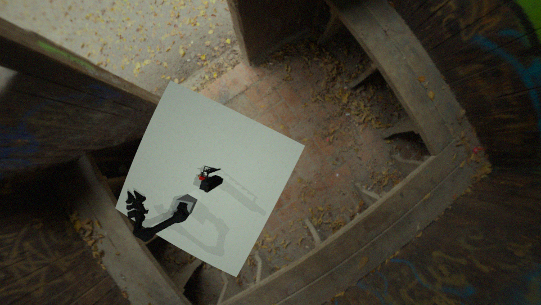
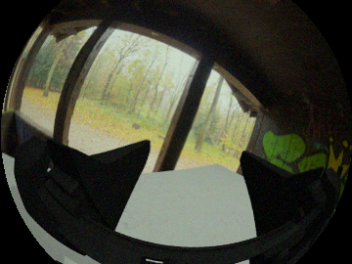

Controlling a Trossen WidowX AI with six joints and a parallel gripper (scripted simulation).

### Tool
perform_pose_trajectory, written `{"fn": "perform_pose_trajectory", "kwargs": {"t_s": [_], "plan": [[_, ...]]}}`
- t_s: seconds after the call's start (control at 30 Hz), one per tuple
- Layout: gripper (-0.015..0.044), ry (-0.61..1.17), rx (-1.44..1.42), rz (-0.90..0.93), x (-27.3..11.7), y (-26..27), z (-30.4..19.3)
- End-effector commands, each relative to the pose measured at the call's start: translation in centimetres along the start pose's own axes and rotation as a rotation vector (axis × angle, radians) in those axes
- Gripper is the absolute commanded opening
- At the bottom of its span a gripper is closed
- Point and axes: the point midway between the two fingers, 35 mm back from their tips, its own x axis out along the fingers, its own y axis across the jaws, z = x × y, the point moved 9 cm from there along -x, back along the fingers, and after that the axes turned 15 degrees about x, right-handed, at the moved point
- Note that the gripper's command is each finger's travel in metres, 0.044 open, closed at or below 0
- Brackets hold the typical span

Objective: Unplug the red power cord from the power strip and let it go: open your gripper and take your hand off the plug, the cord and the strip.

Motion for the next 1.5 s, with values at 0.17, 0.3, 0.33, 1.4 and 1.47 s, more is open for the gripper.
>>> {"fn": "perform_pose_trajectory", "kwargs": {"t_s": [0.17, 0.3, 0.33, 1.4, 1.47], "plan": [[0.0242, 0.225, -0.156, -0.101, 5.2, -3.1, 3.0], [0.0160, 0.416, -0.320, -0.181, 10.5, -6.7, 6.0], [0.0160, 0.462, -0.354, -0.195, 11.6, -7.8, 6.6], [0.0160, 1.747, -0.570, 0.595, 14.8, -54.2, 8.4], [0.0160, 1.754, -0.545, 0.648, 13.6, -55.3, 8.3]]}}
